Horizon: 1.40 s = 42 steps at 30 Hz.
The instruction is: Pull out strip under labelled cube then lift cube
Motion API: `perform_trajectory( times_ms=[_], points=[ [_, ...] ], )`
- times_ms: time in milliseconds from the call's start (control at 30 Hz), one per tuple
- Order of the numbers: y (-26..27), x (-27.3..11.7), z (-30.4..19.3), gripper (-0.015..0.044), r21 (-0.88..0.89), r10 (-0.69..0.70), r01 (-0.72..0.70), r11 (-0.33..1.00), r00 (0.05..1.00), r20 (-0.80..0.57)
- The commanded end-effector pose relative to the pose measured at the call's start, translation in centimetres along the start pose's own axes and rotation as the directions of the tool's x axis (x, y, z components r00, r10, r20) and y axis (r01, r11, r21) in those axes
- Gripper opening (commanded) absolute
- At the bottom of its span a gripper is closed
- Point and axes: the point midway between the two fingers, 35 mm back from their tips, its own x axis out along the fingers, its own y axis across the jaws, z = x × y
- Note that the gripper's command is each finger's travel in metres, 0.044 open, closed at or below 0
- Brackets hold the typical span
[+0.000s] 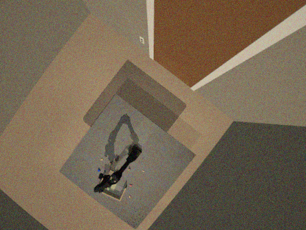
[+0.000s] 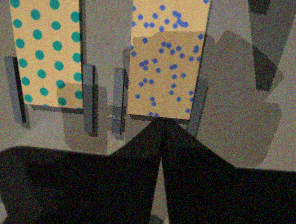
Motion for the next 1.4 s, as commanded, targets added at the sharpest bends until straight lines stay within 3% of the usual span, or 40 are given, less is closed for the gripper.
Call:
perform_trajectory(
  times_ms=[0,1367],
  points=[
    [-0.1,0.9,-0.1,0.0,-0.006,0.001,-0.001,1.0,1.0,-0.009],
    [-0.1,6.3,0.3,0.0,-0.006,0.001,-0.001,1.0,1.0,-0.008]
  ],
)
